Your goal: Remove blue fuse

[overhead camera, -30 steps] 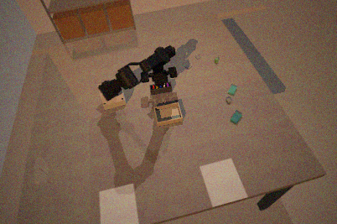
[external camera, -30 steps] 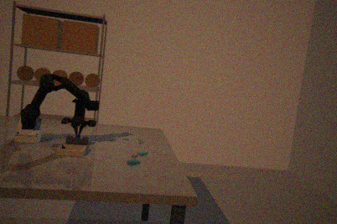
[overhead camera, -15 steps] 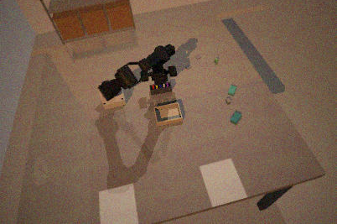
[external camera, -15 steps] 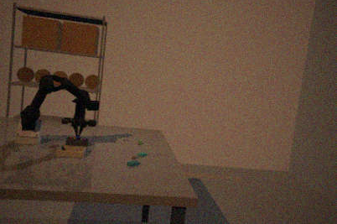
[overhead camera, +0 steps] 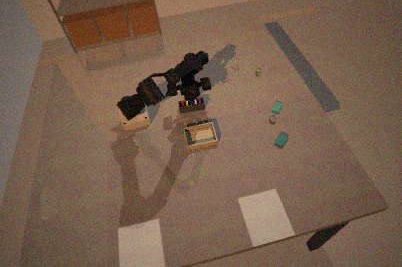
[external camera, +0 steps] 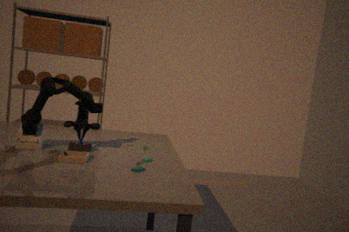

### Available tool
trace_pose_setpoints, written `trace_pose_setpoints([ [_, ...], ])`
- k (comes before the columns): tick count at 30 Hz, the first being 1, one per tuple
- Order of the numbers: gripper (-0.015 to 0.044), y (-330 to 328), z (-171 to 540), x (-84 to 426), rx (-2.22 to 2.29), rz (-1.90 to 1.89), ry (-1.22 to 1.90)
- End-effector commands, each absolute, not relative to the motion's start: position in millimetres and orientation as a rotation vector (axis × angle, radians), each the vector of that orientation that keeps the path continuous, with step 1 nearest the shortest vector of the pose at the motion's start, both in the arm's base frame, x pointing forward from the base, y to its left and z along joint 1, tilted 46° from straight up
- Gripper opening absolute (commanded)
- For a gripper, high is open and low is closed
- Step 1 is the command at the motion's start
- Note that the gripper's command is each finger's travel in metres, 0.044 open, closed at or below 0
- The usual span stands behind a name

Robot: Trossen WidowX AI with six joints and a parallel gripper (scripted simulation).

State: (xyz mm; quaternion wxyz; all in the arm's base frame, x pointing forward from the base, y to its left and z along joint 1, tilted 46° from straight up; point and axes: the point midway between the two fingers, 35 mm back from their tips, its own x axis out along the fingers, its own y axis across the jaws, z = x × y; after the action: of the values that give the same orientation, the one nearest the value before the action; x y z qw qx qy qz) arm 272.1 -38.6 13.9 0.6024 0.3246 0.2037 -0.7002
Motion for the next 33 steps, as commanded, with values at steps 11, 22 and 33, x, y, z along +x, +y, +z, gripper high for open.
trace_pose_setpoints([
  [11,0.0,-33.3,18.7,272.4,0.76,-1.625,0.471],
  [22,0.0,-29.5,22.7,272.4,0.758,-1.625,0.471],
  [33,0.0,-18.4,33.5,273.6,0.758,-1.624,0.472],
])
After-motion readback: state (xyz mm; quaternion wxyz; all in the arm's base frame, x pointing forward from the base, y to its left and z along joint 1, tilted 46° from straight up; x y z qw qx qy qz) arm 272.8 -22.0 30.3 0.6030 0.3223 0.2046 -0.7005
